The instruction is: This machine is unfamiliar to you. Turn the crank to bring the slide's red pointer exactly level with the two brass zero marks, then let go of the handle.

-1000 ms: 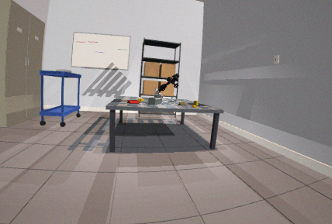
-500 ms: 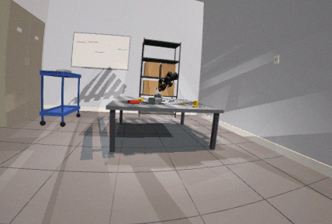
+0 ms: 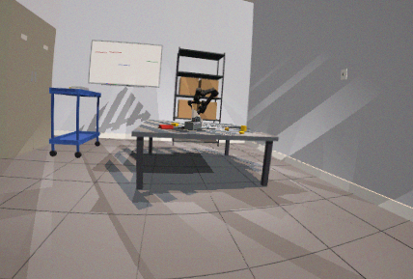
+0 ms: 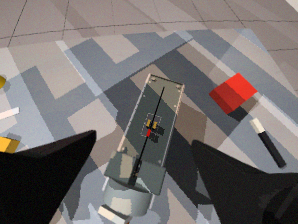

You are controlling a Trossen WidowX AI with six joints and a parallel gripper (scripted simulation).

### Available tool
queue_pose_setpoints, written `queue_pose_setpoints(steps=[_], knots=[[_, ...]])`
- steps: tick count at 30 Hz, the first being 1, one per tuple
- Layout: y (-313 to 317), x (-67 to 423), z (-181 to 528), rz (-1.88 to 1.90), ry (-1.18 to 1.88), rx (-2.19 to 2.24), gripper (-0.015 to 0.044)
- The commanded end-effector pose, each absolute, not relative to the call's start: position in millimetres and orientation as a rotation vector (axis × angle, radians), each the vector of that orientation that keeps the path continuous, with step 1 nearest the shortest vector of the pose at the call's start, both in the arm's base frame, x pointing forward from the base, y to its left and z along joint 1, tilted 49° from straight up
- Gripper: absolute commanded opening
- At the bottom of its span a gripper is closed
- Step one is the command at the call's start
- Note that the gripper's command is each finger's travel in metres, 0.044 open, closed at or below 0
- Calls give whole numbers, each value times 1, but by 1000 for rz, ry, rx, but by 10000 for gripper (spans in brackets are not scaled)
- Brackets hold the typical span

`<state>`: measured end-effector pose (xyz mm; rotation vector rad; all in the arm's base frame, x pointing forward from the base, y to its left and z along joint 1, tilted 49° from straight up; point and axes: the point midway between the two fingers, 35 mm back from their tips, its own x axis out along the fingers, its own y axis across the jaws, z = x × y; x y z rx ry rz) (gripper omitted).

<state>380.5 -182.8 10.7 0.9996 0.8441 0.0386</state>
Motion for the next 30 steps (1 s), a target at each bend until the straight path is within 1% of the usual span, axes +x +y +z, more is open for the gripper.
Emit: queue_pose_setpoints(steps=[1, 11, 30], knots=[[-186, 376, 0, 43, 856, 1071, 440], [-141, 385, -42, 44, 855, 1073, 440], [-141, 385, -42, 45, 855, 1073, 440]])
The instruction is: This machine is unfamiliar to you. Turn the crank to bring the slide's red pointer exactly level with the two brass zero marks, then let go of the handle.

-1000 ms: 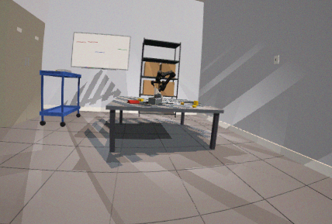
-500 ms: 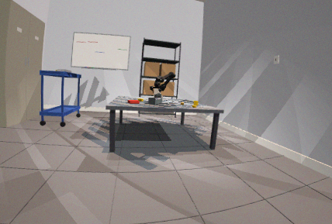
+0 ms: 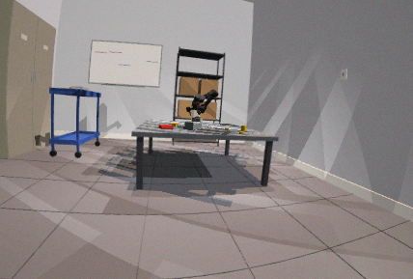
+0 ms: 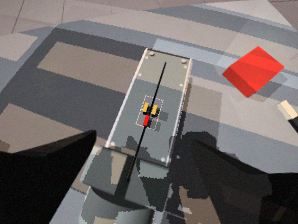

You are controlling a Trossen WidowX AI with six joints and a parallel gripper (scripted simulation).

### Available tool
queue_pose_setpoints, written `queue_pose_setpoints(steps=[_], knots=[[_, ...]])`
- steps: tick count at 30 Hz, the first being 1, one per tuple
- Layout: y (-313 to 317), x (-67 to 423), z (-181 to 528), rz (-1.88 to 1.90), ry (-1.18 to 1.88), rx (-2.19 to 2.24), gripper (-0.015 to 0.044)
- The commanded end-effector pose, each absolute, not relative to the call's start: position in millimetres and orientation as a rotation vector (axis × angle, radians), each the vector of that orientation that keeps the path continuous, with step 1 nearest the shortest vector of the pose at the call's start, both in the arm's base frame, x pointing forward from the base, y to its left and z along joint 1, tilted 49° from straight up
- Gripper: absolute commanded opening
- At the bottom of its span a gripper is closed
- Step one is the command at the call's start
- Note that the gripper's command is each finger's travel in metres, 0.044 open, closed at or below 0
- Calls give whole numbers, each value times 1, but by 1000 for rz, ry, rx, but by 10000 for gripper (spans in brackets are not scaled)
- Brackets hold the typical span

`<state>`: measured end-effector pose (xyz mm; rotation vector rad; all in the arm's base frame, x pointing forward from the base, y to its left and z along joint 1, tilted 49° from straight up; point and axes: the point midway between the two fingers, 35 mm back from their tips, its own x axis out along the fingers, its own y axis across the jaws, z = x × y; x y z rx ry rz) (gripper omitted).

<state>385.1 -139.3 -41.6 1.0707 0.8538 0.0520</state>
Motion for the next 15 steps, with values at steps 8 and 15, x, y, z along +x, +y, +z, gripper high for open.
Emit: queue_pose_setpoints(steps=[8, 15], knots=[[-182, 378, -3, 50, 855, 1068, 440], [-178, 367, 9, 13, 859, 1065, 440]])
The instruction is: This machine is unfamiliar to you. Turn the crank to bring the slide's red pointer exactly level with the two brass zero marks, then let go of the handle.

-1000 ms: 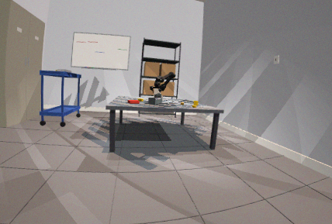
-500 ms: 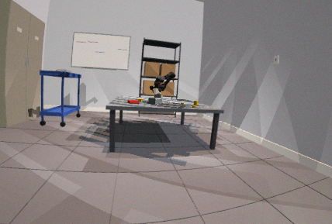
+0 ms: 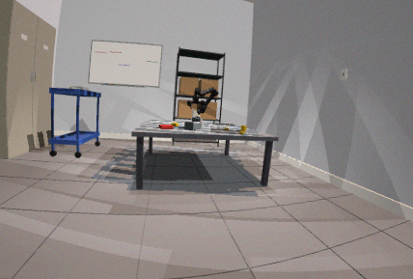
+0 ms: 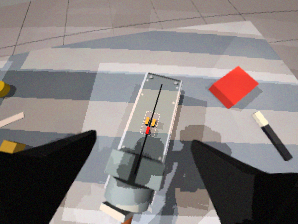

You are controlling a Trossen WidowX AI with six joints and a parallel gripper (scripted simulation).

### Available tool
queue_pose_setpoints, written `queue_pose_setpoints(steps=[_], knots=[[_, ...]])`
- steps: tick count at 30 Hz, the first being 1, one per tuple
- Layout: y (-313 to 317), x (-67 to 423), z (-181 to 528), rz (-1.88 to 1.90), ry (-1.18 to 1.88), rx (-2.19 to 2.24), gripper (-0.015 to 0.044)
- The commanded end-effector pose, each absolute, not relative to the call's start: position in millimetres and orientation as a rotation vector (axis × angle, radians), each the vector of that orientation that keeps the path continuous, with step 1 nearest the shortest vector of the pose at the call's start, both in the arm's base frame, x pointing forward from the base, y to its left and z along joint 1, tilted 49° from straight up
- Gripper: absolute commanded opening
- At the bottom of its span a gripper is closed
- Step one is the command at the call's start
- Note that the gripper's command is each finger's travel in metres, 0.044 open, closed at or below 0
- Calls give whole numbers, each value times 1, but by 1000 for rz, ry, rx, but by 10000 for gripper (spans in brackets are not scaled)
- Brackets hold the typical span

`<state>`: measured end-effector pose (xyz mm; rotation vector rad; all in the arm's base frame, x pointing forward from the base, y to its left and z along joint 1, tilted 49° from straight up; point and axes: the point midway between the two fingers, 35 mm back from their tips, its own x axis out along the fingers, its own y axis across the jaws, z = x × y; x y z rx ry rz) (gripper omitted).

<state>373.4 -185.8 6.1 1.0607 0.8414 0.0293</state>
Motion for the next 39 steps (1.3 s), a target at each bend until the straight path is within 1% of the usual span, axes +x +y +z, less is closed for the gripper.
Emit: queue_pose_setpoints(steps=[1, 13, 25, 29, 39], knots=[[-176, 364, 12, 3, 860, 1065, 440], [-150, 325, 35, -126, 860, 1058, 440], [-124, 283, 43, -254, 841, 1053, 440], [-119, 285, 38, -256, 843, 1052, 440], [-86, 295, 3, -260, 849, 1046, 440]])
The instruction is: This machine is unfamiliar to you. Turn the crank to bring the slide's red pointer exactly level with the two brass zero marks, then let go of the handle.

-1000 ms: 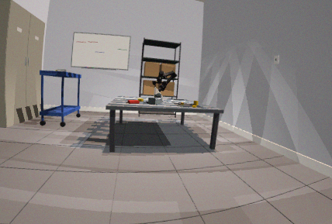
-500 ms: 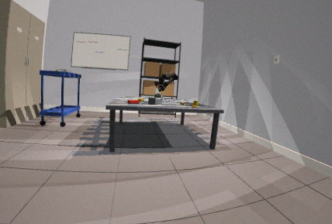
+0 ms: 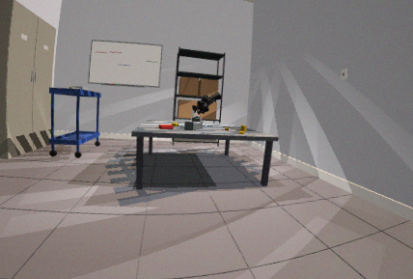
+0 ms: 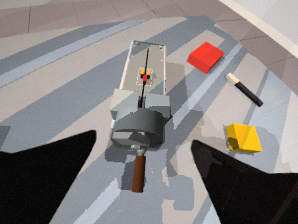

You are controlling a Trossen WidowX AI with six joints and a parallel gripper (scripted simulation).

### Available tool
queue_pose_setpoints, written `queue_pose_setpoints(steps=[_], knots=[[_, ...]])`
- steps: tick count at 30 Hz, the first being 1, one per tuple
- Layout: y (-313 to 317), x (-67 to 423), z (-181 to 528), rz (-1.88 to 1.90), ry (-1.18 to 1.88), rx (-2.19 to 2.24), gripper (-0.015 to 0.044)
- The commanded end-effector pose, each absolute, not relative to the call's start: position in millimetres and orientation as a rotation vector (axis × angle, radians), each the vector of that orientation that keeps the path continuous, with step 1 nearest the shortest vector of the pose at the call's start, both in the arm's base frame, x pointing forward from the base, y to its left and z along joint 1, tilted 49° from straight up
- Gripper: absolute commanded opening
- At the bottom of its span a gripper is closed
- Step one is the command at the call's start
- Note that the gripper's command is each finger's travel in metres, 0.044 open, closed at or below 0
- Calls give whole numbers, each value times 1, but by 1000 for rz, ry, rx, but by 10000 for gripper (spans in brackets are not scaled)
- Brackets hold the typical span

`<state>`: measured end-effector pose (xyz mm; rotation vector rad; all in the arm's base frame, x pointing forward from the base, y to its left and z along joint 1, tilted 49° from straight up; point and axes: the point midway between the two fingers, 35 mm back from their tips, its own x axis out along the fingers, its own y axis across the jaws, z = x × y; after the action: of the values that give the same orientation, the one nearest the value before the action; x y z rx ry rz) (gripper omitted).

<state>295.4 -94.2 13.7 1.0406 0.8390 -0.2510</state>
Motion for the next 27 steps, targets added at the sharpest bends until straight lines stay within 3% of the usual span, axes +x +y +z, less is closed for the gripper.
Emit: queue_pose_setpoints(steps=[1, 27], knots=[[-82, 295, 0, -261, 849, 1046, 440], [-33, 298, -38, -260, 842, 1056, 440]])
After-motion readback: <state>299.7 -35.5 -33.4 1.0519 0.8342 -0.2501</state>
